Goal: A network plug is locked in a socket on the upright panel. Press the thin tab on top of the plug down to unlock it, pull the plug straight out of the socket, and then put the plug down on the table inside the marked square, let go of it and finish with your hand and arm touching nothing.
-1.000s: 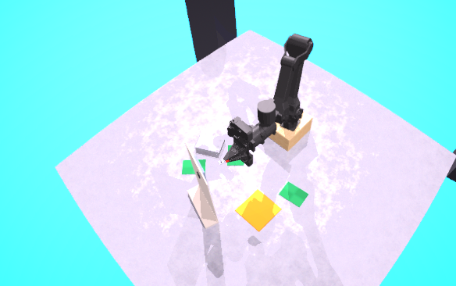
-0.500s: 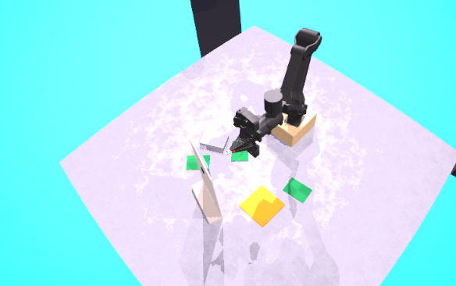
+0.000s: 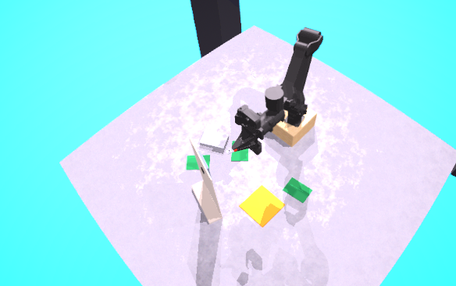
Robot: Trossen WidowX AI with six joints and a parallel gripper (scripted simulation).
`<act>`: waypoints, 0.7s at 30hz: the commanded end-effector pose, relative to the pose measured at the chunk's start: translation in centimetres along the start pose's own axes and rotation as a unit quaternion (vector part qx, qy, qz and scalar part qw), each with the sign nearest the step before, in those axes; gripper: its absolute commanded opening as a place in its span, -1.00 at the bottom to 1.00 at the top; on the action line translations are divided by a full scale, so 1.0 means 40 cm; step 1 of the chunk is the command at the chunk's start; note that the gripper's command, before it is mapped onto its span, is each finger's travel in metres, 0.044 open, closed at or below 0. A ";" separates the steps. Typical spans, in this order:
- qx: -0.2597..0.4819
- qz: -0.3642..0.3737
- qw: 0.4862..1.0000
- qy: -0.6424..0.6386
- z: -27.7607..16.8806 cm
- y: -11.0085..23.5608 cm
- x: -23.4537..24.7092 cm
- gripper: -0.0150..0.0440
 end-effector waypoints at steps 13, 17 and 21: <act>0.049 -0.144 0.988 0.035 -0.065 -0.062 -0.080 -0.49; 0.061 -0.182 0.981 0.043 -0.081 -0.073 -0.104 -0.49; 0.071 -0.219 0.972 0.050 -0.097 -0.083 -0.129 -0.49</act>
Point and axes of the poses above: the point midway between the two fingers, 35 mm back from their tips, its own y axis back along the fingers, its own x axis across the jaws, z = x × y, the point moved 7 cm from there along y, back along the fingers, and after that the axes turned 8 degrees about -y, right-handed, at the moved point
